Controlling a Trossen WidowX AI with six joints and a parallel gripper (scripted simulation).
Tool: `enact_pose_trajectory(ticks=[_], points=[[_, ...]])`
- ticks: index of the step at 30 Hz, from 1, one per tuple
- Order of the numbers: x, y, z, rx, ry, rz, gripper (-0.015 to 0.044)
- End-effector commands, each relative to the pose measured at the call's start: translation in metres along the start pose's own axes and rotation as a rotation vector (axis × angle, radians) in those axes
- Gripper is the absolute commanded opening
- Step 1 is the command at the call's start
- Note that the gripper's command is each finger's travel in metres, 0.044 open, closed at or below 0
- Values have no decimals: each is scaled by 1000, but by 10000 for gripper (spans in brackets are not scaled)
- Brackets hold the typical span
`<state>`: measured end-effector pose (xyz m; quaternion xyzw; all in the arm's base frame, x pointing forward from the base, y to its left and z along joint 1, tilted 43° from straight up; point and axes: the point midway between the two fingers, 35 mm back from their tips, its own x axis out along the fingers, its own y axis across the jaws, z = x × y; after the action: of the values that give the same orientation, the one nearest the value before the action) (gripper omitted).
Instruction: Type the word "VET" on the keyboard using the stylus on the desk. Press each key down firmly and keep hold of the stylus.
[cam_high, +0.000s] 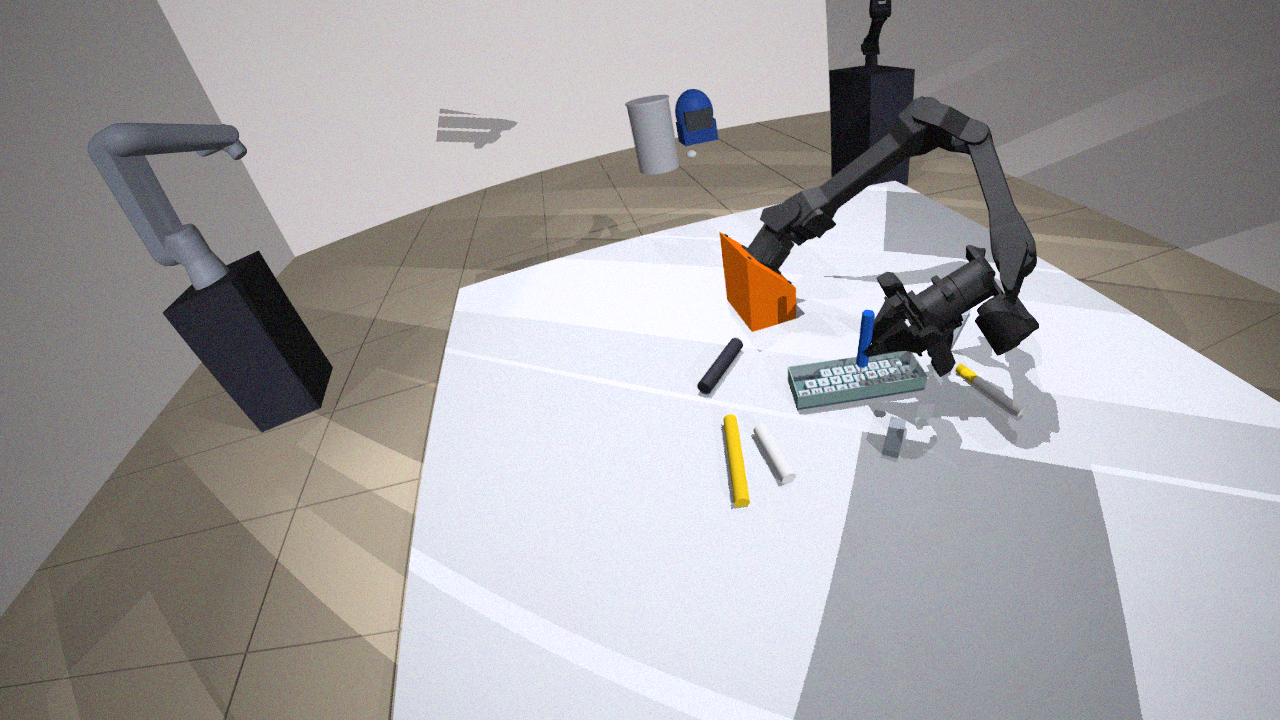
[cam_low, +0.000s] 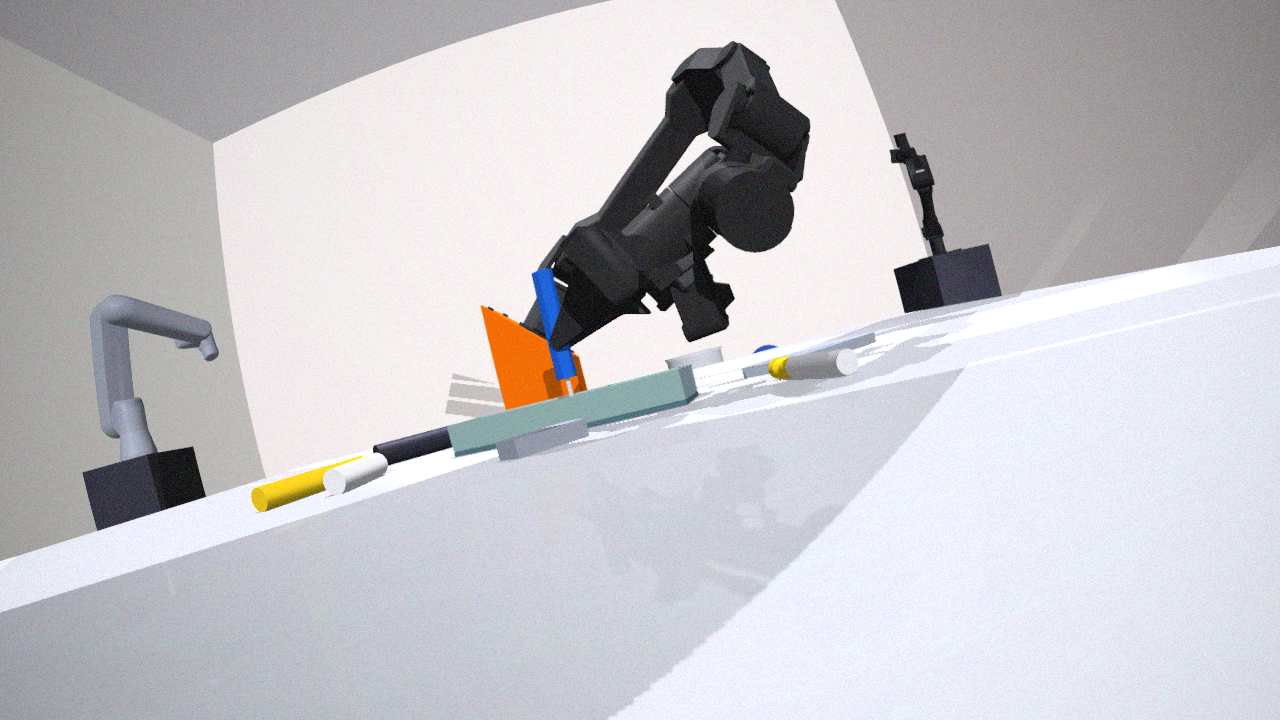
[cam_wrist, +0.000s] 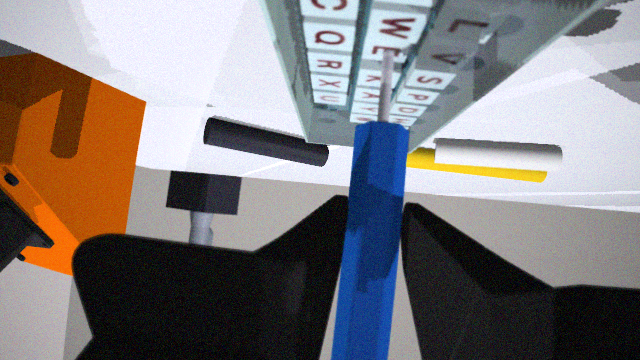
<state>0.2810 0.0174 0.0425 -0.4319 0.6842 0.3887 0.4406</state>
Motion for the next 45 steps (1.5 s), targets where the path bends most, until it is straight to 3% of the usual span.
enact_pose_trajectory(ticks=[1, 22, 35, 45], points=[[0, 0, 1, 3, -5, 2, 81], [-18, -1, -29, 8, -10, -4, 84], [-66, 7, -16, -171, -7, -301, 0], [-91, 15, -11, -255, -7, -454, 0]])
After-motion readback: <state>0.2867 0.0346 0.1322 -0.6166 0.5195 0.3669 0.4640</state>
